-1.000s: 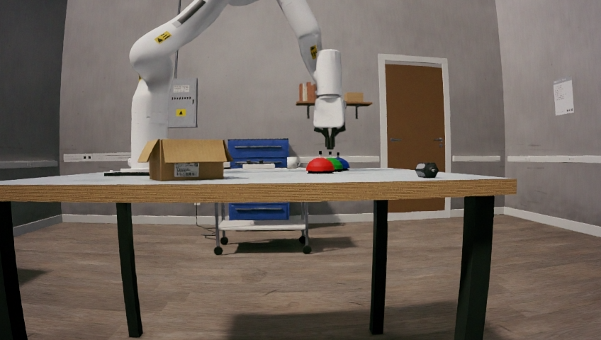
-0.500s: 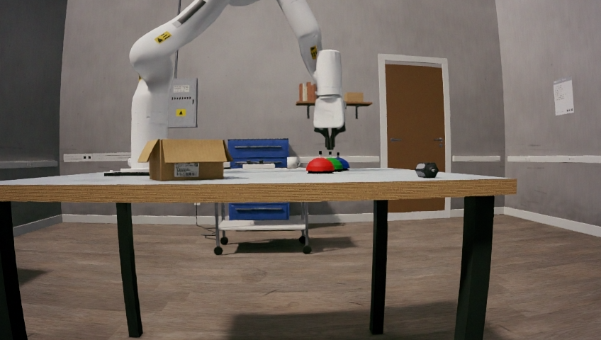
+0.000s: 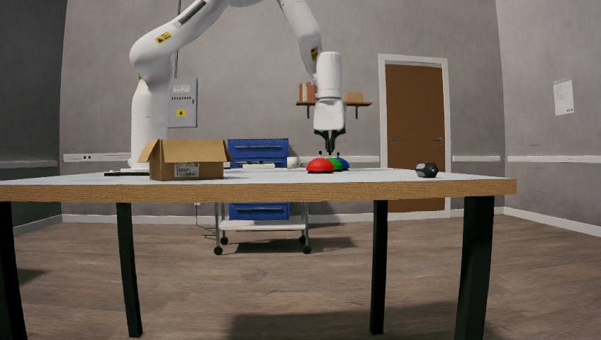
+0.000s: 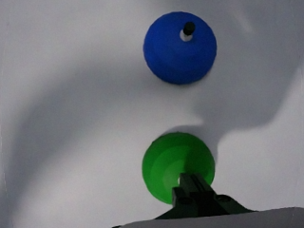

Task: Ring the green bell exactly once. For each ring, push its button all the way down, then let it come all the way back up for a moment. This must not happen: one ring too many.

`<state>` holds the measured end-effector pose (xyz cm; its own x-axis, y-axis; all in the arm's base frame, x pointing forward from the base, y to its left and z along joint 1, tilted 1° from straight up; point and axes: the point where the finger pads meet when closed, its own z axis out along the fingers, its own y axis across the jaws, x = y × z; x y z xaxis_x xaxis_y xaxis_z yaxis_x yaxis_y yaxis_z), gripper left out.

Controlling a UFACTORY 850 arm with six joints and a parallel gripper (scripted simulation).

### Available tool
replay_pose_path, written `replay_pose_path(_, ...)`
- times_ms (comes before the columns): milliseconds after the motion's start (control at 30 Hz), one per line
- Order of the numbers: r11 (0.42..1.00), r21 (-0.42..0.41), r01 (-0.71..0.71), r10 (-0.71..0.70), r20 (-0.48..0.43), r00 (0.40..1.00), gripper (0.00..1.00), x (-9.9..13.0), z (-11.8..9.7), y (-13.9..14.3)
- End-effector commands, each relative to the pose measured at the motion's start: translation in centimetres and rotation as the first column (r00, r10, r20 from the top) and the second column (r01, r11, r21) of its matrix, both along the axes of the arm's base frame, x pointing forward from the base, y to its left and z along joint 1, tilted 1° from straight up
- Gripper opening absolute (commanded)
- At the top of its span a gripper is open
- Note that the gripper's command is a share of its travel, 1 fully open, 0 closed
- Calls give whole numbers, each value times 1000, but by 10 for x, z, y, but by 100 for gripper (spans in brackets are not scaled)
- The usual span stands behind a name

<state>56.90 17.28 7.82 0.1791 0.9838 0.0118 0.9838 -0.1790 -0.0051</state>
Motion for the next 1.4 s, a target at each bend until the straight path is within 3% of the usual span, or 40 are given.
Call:
replay_pose_path(0,1000,1,0,0,2,1000,0,1,-2,0)
replay_pose_path(1367,1000,1,0,0,2,1000,0,1,-5,0)
